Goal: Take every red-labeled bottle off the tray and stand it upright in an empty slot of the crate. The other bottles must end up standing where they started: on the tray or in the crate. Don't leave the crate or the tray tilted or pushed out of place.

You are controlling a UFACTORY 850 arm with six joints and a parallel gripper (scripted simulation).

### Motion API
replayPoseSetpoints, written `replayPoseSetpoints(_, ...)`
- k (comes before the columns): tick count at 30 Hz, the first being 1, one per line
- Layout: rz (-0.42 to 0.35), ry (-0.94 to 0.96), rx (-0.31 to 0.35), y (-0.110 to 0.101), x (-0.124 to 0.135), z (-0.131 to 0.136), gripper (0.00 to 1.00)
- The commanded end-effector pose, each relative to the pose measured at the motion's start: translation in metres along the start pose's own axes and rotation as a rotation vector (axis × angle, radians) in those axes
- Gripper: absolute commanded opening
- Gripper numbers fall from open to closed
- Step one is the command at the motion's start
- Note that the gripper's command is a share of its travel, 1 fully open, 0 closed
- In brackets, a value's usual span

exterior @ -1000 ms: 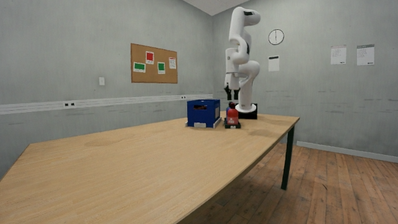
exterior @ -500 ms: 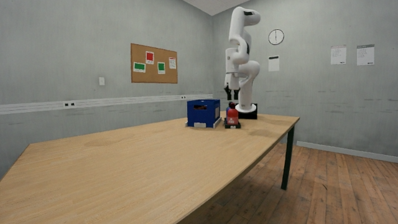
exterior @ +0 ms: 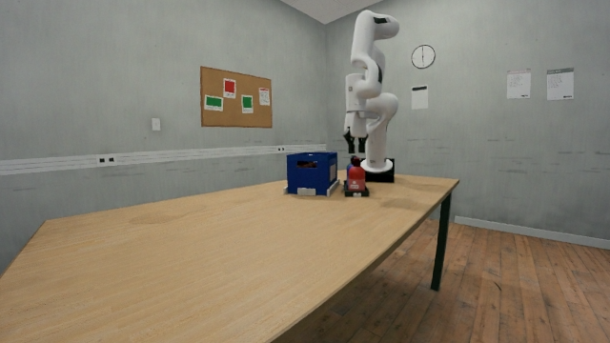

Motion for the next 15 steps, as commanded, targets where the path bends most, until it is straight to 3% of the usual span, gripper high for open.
replayPoseSetpoints(1,0.001,0.000,0.001,-0.0005,-0.0005,0.0007,0.66)
replayPoseSetpoints(15,0.001,0.000,0.001,0.0024,-0.0005,0.0007,0.66)
Point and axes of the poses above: the point where the finger pads meet when closed, its own y axis out along the fingers, its own z axis across the jaws, x = y × z, the point moved 3 cm from there along -y, back along the fingers, and after that the axes turned 14 degrees about y, right-handed, at the moved point
